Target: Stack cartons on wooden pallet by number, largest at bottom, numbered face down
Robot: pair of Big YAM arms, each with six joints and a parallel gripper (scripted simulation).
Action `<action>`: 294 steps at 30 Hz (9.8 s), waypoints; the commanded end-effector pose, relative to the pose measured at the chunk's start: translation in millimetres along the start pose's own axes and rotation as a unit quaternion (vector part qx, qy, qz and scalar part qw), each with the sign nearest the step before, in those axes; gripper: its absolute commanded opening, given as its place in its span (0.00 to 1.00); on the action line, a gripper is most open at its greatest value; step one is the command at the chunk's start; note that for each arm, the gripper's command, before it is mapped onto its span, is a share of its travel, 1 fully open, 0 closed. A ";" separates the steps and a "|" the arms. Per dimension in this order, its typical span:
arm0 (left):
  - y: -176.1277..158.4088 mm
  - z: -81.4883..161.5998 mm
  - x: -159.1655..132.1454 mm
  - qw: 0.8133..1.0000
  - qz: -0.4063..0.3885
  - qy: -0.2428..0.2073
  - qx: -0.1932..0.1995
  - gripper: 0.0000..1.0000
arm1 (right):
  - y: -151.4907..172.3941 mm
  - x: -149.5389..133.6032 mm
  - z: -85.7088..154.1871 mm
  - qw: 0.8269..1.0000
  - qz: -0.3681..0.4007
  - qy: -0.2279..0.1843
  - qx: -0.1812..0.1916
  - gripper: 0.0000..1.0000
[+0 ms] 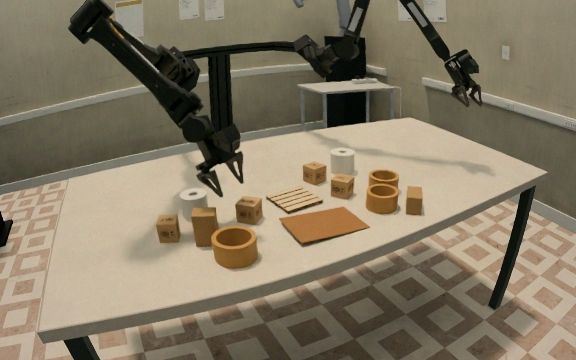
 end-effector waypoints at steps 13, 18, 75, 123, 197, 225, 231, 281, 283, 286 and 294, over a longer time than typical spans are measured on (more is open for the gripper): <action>7.3 -2.6 9.0 1.000 -0.009 -0.008 0.005 1.00 | 26.3 -29.0 -22.4 0.980 0.195 -0.029 0.014 0.79; 7.3 -2.6 9.0 1.000 -0.009 -0.008 0.005 1.00 | 21.5 -25.6 -20.2 0.982 0.184 -0.034 0.009 0.79; 7.3 -2.6 9.0 1.000 -0.009 -0.008 0.005 1.00 | 26.9 -28.4 -89.8 0.982 0.188 -0.030 0.013 0.70; 7.3 -2.6 9.0 1.000 -0.009 -0.008 0.005 1.00 | 187.0 21.5 59.0 0.987 0.151 -0.043 0.037 0.50; -39.9 9.8 -1.5 0.995 0.086 0.034 -0.027 1.00 | 263.7 28.4 135.7 0.836 -0.361 -0.170 0.377 0.50; -315.1 67.3 -92.8 0.791 0.472 0.383 -0.074 1.00 | 263.4 33.2 135.4 0.837 -0.356 -0.178 0.376 0.50; -385.0 79.8 -111.2 0.705 0.550 0.440 -0.087 1.00 | 263.4 33.2 135.4 0.837 -0.356 -0.178 0.376 0.50; -616.9 127.7 -181.2 0.350 0.708 0.592 -0.160 1.00 | 263.4 33.2 135.4 0.837 -0.356 -0.178 0.376 0.50; -616.9 127.7 -181.2 0.350 0.708 0.592 -0.160 1.00 | 263.4 33.2 135.4 0.837 -0.356 -0.178 0.376 0.50; -616.9 127.7 -181.2 0.350 0.708 0.592 -0.160 1.00 | 263.4 33.2 135.4 0.837 -0.356 -0.178 0.376 0.50; -616.9 127.7 -181.2 0.350 0.708 0.592 -0.160 1.00 | 263.4 33.2 135.4 0.837 -0.356 -0.178 0.376 0.50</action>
Point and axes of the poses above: on each arm, the point where the finger pads meet when closed, its own z axis back along the fingers, its own y axis across the jaws, x = y × z, the point moved 2 cm from there along z, back along the fingers, and after that the axes turned 3 degrees about z, right-handed, at the moved point
